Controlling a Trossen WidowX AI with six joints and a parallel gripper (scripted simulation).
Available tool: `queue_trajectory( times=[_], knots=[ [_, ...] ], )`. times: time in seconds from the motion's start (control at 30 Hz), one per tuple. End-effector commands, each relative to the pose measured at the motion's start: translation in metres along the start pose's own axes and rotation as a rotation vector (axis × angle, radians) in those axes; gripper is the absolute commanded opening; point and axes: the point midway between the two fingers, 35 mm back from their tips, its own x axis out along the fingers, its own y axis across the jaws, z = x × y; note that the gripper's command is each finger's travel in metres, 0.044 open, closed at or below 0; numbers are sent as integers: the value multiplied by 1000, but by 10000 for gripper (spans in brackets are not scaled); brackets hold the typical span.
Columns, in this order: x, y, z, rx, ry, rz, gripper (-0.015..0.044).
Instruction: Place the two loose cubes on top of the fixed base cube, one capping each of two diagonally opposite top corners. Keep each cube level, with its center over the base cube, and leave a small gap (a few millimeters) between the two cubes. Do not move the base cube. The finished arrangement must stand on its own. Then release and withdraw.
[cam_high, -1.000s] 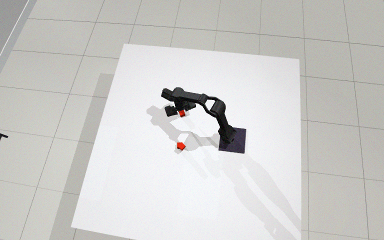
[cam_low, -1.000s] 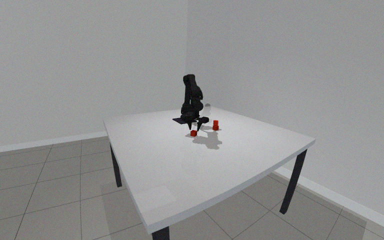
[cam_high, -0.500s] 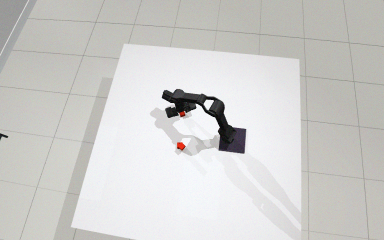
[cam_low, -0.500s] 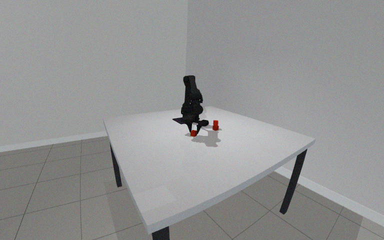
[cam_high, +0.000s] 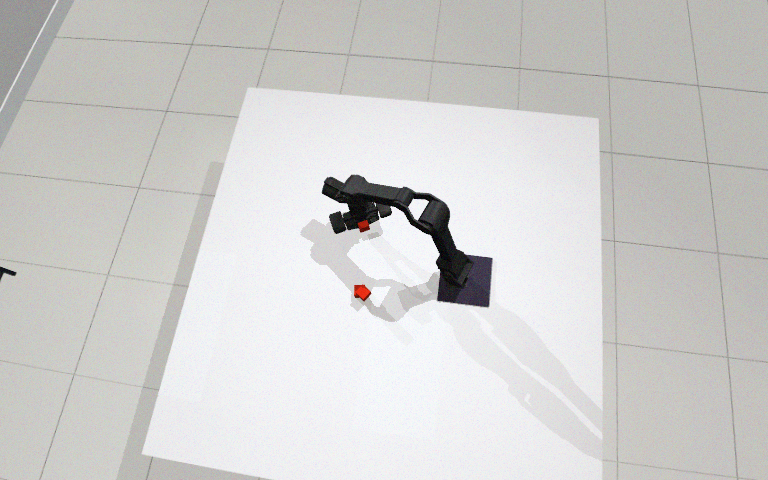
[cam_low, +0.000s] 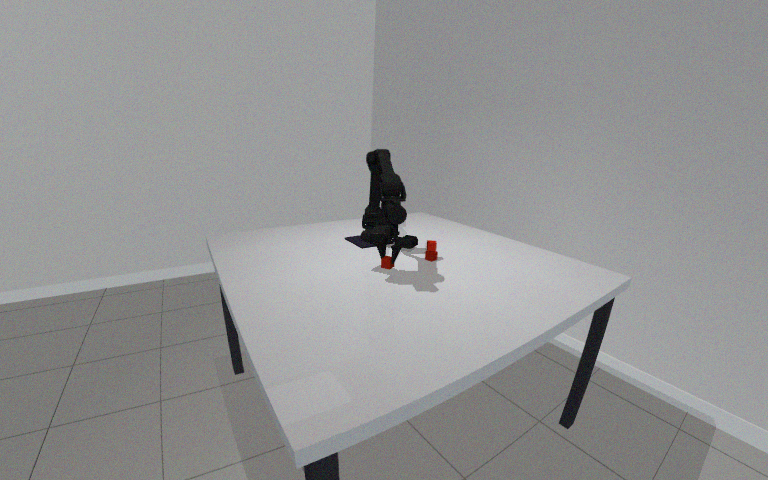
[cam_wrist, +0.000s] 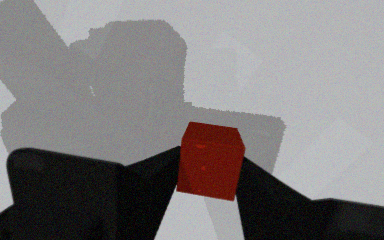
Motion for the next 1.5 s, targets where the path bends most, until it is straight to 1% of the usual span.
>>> queue_trajectory(
  times=[0.0, 0.8, 0.97, 1.47],
  knots=[
    [-14, 2, 2, -4, -8, 4, 105],
    [-91, -1, -1, -4, -8, 4, 105],
    [-93, 2, -5, -14, -7, 4, 105],
    [-90, 33, -44, -120, -4, 8, 105]
  ],
)
